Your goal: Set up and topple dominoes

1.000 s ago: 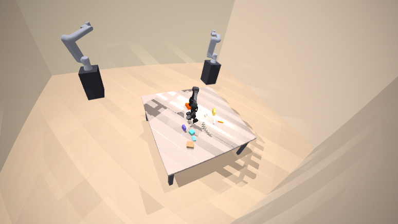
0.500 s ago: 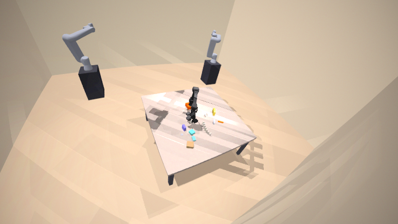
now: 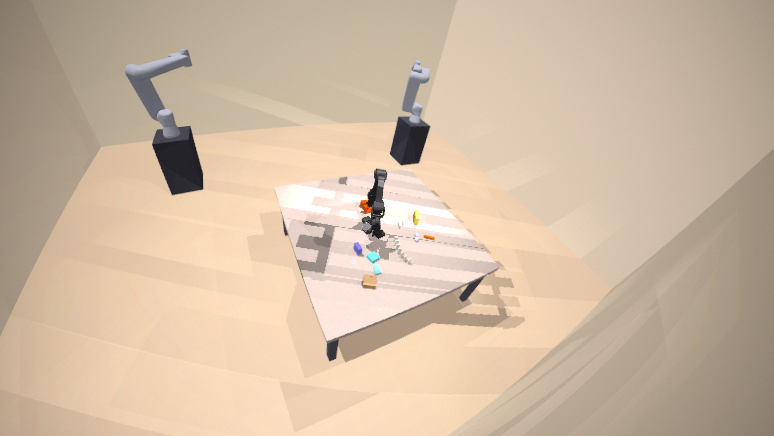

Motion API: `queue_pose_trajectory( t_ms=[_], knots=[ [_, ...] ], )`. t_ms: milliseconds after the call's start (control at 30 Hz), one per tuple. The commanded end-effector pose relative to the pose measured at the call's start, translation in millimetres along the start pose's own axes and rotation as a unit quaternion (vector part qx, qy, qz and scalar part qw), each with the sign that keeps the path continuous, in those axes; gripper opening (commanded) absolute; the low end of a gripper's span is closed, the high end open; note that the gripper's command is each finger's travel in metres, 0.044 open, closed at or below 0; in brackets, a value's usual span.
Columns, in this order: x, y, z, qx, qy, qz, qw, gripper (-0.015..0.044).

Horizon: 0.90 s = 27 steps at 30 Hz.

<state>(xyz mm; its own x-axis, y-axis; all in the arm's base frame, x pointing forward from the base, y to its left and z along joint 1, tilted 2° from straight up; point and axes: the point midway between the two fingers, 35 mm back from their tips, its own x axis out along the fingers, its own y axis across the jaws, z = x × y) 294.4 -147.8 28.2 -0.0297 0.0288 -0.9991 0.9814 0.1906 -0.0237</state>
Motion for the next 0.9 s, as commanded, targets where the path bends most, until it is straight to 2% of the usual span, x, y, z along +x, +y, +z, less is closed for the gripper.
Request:
queue_pose_trajectory(
  t_ms=[0,167,367,533,733,867],
  knots=[
    [-53.5,7.8,6.0,0.0,-0.011,0.015,1.0,0.0107],
    [-120.6,-0.8,-0.1,-0.001,-0.011,0.014,1.0,0.0107],
    [-123.1,0.2,-2.4,-0.008,-0.011,0.014,1.0,0.0107],
    [-123.8,37.9,-58.1,-0.211,-0.012,0.015,0.977,0.0107],
    [-123.8,70.0,-144.7,-0.471,-0.012,0.015,0.882,0.0107],
    [-123.8,72.0,-154.4,-0.497,-0.012,0.015,0.867,0.0107]
  ],
)
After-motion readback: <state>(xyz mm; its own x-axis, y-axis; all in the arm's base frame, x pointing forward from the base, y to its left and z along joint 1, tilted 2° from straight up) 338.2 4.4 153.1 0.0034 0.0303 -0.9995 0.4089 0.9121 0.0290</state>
